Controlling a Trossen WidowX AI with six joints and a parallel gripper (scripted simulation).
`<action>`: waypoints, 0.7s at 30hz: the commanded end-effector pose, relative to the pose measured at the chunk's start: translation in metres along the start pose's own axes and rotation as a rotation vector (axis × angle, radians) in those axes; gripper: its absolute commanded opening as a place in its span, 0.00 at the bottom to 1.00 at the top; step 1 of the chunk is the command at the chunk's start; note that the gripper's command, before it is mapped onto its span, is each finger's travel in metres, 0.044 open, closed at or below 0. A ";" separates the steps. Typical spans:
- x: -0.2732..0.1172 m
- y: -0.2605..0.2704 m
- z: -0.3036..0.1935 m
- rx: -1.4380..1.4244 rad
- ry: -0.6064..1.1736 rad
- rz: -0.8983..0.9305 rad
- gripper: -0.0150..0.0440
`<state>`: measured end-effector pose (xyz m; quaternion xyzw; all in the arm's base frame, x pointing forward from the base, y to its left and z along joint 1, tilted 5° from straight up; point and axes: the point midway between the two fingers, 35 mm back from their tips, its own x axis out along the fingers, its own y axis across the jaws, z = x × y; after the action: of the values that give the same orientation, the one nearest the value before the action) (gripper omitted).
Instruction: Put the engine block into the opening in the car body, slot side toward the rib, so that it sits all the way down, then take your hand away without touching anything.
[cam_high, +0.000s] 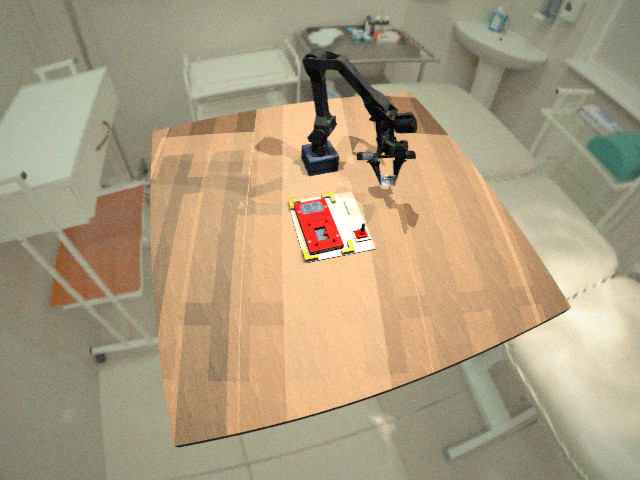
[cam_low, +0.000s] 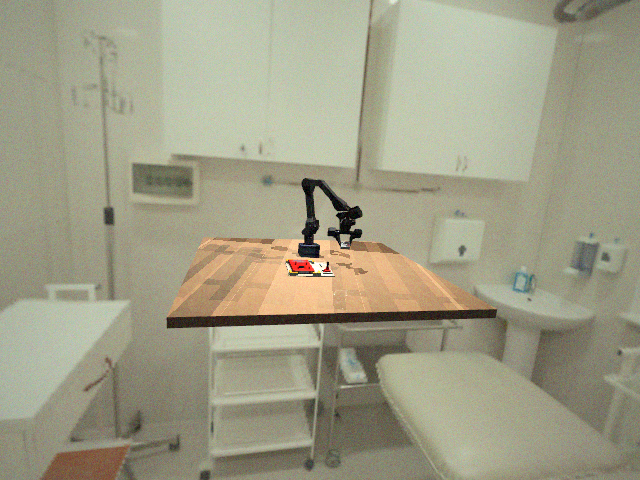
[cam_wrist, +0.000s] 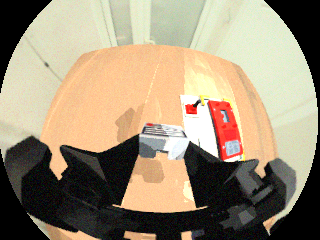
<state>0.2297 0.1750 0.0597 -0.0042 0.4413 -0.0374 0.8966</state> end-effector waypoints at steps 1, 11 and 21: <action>-0.001 0.000 0.000 0.007 -0.017 0.001 0.25; 0.010 0.000 -0.014 0.007 -0.155 0.001 0.25; 0.024 0.000 -0.027 0.007 -0.155 0.001 0.25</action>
<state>0.2241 0.1752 0.0318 -0.0037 0.3733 -0.0359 0.9270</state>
